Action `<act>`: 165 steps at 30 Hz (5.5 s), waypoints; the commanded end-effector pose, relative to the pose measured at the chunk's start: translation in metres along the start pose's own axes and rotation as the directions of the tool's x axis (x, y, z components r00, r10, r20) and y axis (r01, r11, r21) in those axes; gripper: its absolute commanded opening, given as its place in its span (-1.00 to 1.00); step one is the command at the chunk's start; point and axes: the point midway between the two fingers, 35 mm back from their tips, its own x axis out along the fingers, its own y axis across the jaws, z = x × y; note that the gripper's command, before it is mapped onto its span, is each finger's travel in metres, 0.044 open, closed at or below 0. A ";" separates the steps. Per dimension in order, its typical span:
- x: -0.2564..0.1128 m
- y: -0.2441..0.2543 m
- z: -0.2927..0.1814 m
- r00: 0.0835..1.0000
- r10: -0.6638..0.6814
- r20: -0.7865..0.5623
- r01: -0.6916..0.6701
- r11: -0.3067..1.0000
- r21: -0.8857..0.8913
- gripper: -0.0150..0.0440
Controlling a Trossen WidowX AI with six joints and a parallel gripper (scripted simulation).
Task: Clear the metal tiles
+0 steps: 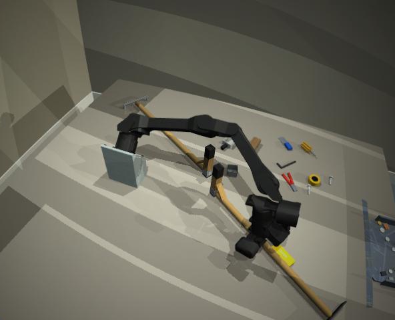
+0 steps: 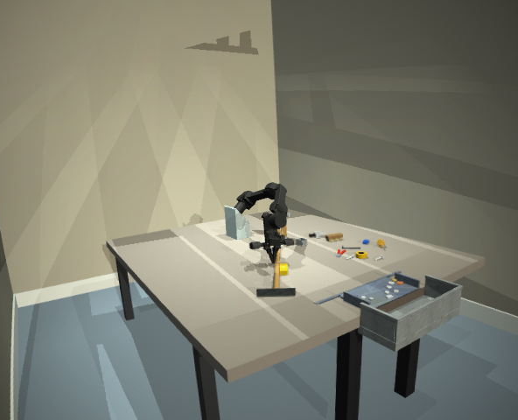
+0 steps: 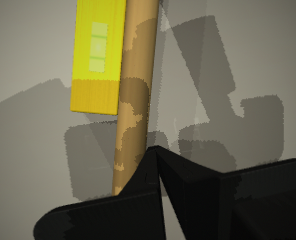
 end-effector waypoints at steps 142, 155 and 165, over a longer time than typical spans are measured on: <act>0.005 -0.009 -0.004 0.978 0.052 0.201 -0.028 0.993 -0.117 -0.49; 0.006 0.003 -0.001 0.978 0.051 0.200 -0.028 0.993 -0.117 -0.49; 0.006 0.012 0.001 0.978 0.051 0.200 -0.028 0.993 -0.117 -0.49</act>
